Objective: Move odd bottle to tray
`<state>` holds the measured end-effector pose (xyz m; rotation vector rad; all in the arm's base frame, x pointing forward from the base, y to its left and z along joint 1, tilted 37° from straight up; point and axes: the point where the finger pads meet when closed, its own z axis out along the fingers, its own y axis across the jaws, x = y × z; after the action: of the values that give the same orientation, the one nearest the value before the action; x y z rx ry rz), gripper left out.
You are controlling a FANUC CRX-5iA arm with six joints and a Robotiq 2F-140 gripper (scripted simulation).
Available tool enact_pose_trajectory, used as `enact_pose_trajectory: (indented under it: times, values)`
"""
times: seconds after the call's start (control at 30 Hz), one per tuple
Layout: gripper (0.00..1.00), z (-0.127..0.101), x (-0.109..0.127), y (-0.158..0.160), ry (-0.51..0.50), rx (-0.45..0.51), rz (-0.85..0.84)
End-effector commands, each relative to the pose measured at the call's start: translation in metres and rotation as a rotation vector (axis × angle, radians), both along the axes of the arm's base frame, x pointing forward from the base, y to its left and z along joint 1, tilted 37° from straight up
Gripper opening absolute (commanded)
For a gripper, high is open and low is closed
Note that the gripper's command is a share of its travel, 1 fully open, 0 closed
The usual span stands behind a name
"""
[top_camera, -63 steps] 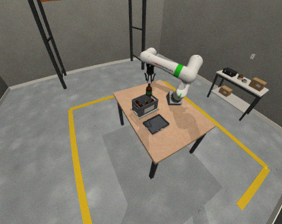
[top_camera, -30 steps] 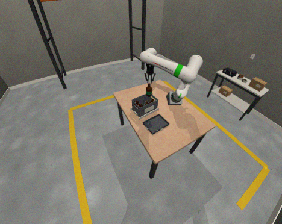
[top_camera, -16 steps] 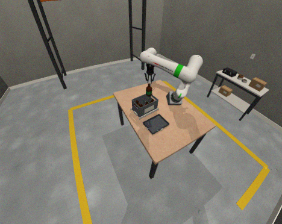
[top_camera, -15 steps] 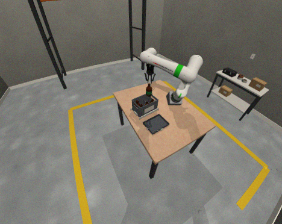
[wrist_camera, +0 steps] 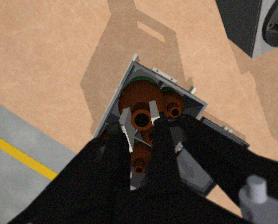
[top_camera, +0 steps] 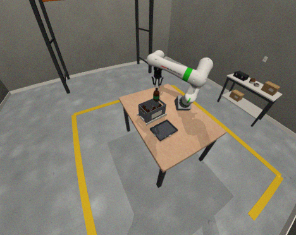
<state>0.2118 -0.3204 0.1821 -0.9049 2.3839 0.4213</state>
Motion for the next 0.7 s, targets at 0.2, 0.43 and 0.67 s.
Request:
enact_pose_trajectory:
  times: [0.2, 0.43, 0.67]
  values:
    - [0.1, 0.0023, 0.0007, 0.0021, 0.0, -0.001, 0.0]
    - [0.1, 0.0044, 0.0018, 0.0048, 0.0, -0.001, 0.0]
    - [0.1, 0.0071, 0.0032, 0.0083, 0.0, -0.001, 0.0]
